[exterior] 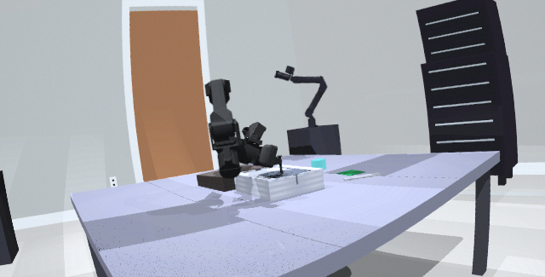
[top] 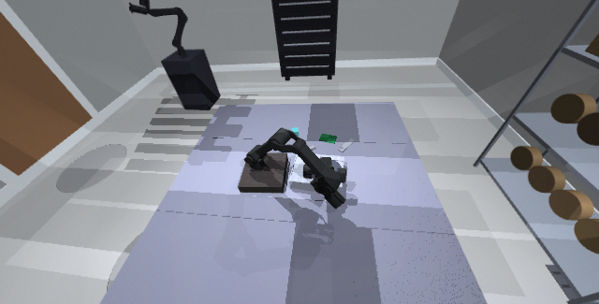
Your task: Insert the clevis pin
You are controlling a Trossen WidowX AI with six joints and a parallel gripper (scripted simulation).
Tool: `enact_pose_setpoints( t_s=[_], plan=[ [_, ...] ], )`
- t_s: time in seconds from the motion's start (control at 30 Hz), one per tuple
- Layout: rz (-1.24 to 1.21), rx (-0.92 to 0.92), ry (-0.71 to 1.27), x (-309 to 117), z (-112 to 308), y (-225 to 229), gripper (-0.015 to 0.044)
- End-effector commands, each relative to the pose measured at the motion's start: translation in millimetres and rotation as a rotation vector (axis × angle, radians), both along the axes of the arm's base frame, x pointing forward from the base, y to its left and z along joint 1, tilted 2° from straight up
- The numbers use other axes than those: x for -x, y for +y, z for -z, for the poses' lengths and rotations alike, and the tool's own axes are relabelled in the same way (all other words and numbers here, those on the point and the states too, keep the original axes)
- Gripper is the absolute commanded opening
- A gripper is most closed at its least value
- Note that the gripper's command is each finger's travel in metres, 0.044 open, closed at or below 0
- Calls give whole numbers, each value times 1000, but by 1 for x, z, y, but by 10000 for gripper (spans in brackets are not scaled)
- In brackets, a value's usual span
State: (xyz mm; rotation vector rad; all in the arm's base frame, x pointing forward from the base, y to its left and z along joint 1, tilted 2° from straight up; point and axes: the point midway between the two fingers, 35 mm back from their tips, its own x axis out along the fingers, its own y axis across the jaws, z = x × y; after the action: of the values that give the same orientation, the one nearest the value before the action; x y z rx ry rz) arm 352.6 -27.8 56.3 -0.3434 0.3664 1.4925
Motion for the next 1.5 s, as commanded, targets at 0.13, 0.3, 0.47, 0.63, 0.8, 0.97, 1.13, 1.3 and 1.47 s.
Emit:
enact_pose_setpoints(
  t_s=[0.13, 0.3, 0.47, 0.63, 0.8, 0.97, 1.13, 1.3, 1.47],
  plan=[
    [0, 14, 11, -1, 2, 1, 0],
    [0, 23, 9, -1, 2, 2, 0],
    [0, 30, 4, -1, 2, 3, 0],
    [-1, 33, -2, -1, 1, 4, 0],
    [-1, 31, -14, -1, 2, 4, 0],
    [-2, 25, -23, 0, 2, 3, 0],
    [-2, 17, -24, 1, 2, 3, 0],
    [-2, 7, -24, 2, 2, 1, 0],
    [-1, -1, -19, 4, 3, 0, 0]
  ],
)
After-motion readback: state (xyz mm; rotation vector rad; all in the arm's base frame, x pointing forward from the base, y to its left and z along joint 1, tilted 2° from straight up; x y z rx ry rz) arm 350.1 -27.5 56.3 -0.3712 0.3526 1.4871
